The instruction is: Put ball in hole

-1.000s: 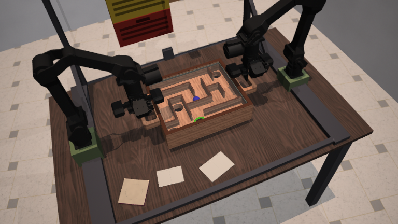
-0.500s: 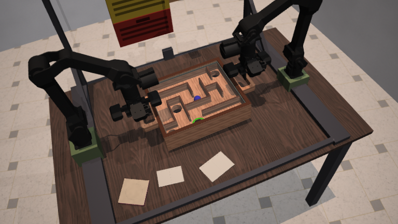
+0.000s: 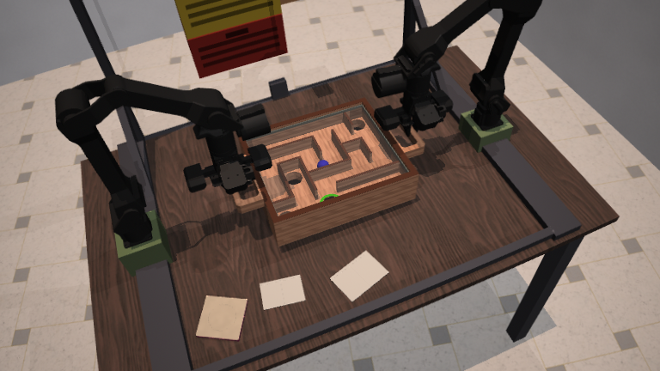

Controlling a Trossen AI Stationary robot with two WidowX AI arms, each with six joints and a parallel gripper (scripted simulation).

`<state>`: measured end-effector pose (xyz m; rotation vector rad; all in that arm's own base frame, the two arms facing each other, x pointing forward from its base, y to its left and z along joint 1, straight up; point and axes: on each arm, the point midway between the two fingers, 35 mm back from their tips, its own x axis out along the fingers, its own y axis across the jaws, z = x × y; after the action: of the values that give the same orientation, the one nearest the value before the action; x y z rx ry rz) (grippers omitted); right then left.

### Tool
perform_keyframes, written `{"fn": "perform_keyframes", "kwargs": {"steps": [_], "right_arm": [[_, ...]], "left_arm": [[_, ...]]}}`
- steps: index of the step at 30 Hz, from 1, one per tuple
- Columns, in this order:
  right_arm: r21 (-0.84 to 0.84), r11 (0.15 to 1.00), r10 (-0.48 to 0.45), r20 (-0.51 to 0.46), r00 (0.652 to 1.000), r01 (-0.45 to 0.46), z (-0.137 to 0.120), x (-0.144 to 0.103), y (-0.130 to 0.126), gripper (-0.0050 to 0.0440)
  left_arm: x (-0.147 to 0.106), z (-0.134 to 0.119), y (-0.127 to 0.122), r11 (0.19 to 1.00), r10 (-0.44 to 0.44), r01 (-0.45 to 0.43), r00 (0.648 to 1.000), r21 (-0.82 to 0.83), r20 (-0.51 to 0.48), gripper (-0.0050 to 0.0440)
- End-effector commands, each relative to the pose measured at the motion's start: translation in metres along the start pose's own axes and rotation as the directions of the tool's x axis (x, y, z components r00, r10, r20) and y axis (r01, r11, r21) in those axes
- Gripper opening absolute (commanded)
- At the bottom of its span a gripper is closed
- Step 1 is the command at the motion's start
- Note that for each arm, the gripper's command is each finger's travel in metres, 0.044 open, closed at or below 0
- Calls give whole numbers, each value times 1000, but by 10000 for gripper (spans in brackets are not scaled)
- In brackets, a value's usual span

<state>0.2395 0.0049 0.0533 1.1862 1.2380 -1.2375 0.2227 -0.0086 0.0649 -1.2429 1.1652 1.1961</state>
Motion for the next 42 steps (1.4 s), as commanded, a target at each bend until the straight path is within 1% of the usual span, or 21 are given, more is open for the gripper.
{"fn": "perform_keyframes", "kwargs": {"steps": [1,11,12,15,16,26,27,28,29,30,32,33,34,42], "right_arm": [[-1,999,54,-6,998,-54,0,-1,-1,-50],[0,991,132,-10,991,-132,0,16,-4,-50],[0,995,104,-11,995,-104,0,2,3,-50],[0,993,115,-9,993,-115,0,3,3,-50],[-1,997,77,-9,997,-77,0,-2,5,-50],[1,1000,-1,1,1000,1,0,-19,9,-50],[1,1000,12,3,1000,-12,0,-16,7,-50],[1,999,37,4,999,-37,0,-5,0,-50],[1,999,45,1,999,-45,0,-2,-2,-50],[1,999,41,-2,999,-41,-1,-8,2,-50],[1,999,41,-2,999,-41,-1,-8,2,-50],[1,998,63,0,998,-63,0,0,-2,-50],[-1,998,69,-9,998,-69,0,3,-3,-50],[0,991,130,-10,991,-130,0,16,-5,-50]], "left_arm": [[-15,0,-9,1000,1,-1,1000,2,-9,-50],[-31,0,-15,997,78,-78,997,2,-14,-50],[-20,0,-6,999,37,-36,999,2,-14,-50],[-22,-1,-5,999,47,-47,999,4,-12,-50],[-14,0,-2,1000,21,-21,1000,-1,-5,-50],[2,0,2,998,-57,57,998,-2,2,-50],[-3,-1,-1,998,-56,56,998,-2,3,-50],[-12,-1,-9,1000,-20,20,1000,-2,5,-50],[-14,-1,-10,1000,-11,11,1000,-1,-6,-50],[-10,-1,-7,1000,-19,19,1000,-2,-3,-50],[-10,-1,-7,1000,-19,19,1000,-2,-3,-50],[-17,0,-11,1000,6,-6,1000,0,-7,-50],[-19,0,-12,1000,13,-13,1000,2,-12,-50],[-32,0,-16,997,76,-76,997,2,-13,-50]]}}
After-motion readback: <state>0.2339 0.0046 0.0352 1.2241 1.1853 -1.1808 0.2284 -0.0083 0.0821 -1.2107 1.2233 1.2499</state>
